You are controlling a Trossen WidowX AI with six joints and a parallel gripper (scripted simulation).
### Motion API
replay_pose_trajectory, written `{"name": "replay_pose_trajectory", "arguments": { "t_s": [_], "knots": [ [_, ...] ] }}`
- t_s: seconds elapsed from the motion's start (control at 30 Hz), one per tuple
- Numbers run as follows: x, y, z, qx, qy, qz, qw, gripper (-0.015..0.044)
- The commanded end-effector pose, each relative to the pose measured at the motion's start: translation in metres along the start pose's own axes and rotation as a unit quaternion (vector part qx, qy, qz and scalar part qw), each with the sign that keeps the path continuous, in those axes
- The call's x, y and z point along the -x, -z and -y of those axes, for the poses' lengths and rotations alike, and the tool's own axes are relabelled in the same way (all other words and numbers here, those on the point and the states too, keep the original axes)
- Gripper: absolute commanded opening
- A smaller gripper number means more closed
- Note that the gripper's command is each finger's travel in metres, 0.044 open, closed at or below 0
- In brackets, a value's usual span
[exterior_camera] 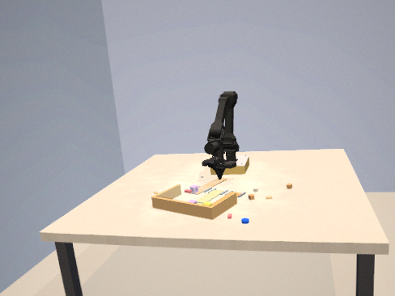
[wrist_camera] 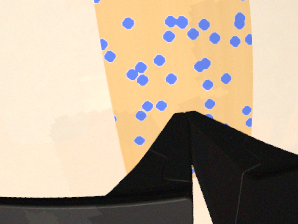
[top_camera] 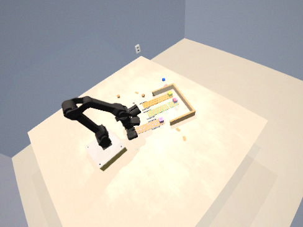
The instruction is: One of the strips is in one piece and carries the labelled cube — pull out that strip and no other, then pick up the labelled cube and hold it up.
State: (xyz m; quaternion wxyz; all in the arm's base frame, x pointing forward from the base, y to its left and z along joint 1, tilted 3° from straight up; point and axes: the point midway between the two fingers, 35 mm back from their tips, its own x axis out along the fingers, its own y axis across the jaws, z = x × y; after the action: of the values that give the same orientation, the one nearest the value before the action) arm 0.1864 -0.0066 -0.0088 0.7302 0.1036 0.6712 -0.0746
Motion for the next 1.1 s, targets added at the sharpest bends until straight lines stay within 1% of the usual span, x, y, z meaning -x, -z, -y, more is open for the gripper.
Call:
{"name": "replay_pose_trajectory", "arguments": {
  "t_s": [0.0,0.93,0.97,1.07],
  "knots": [
    [-0.005,0.014,0.002,-0.002,0.005,-0.019,1.0,0.0],
    [-0.005,0.014,0.002,-0.002,0.005,-0.019,1.0,0.0],
    [0.001,0.003,0.0,0.001,0.001,-0.003,1.0,0.0],
    [0.032,0.0,-0.001,-0.001,0.004,-0.014,1.0,0.0]
  ]
}}
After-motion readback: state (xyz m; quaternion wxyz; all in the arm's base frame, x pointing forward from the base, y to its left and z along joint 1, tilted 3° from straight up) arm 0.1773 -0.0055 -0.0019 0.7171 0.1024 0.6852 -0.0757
